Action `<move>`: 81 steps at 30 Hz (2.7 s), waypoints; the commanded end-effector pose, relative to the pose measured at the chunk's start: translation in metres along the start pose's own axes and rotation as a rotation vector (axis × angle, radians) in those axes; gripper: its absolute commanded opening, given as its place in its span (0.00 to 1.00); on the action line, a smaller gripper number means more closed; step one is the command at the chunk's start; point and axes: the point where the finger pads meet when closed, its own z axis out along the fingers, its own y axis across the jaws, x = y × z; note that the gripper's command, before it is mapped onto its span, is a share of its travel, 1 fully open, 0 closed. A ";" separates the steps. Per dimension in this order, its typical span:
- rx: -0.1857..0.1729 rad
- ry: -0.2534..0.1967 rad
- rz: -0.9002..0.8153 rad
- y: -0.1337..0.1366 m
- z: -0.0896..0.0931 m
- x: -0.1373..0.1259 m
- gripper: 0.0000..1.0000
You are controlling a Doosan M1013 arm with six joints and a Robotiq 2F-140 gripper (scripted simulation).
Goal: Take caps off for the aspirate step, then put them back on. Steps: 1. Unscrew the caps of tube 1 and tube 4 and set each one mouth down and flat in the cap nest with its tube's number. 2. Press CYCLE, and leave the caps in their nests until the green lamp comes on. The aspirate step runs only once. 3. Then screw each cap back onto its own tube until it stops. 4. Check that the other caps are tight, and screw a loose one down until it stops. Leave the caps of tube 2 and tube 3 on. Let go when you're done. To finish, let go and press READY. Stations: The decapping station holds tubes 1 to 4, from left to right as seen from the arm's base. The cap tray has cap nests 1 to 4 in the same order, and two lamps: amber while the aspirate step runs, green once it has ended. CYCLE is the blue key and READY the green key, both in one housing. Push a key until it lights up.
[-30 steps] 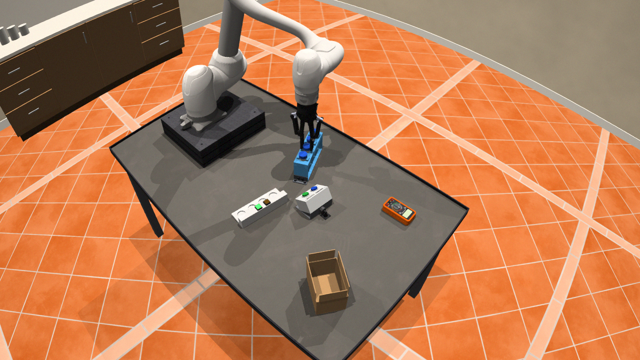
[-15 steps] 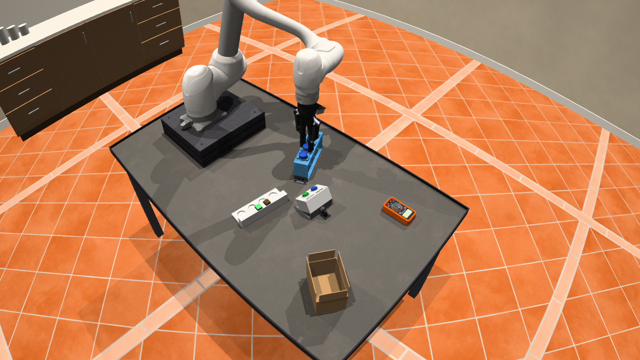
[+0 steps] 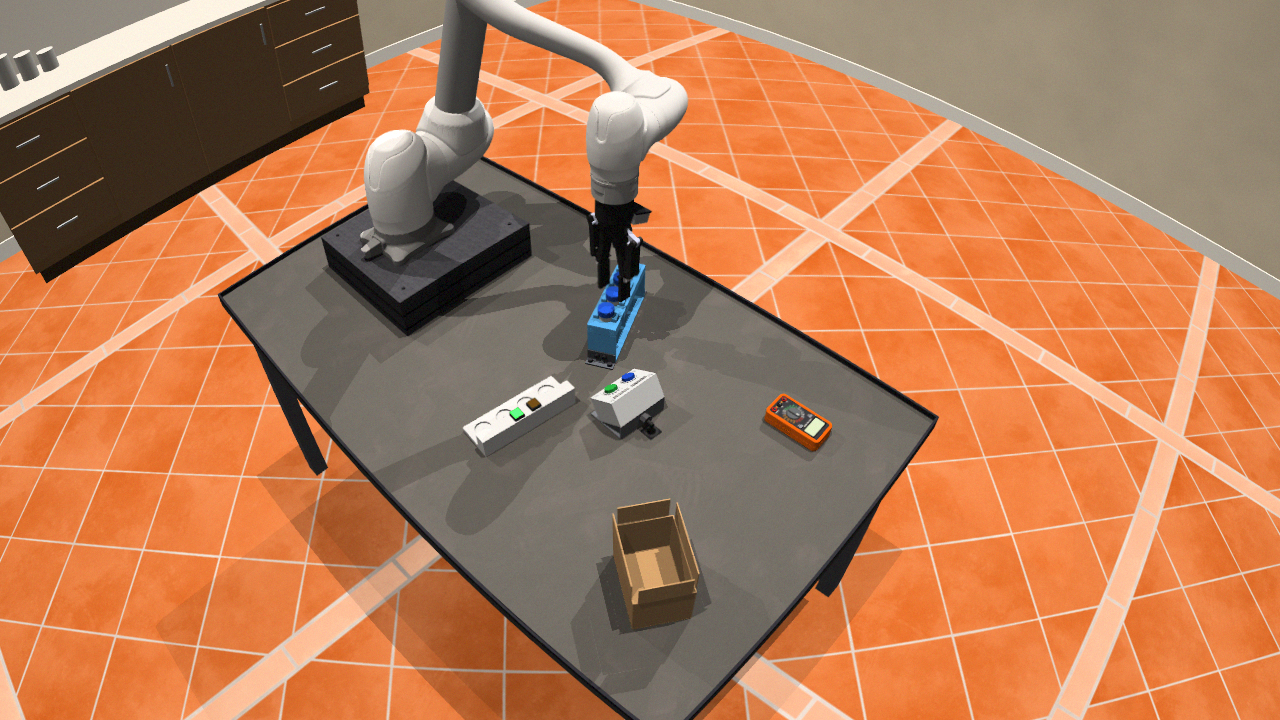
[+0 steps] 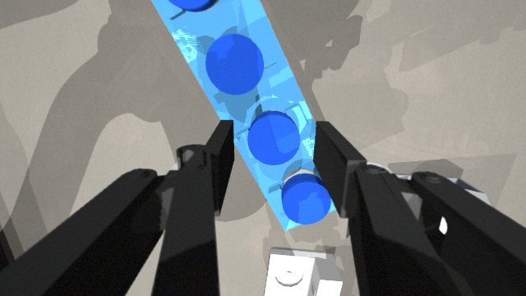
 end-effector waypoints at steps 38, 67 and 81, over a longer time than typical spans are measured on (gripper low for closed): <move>-0.001 0.000 0.042 0.110 -0.013 -0.115 0.10; -0.001 0.000 0.042 0.151 0.037 -0.158 0.10; -0.001 0.000 0.042 0.151 0.041 -0.158 0.10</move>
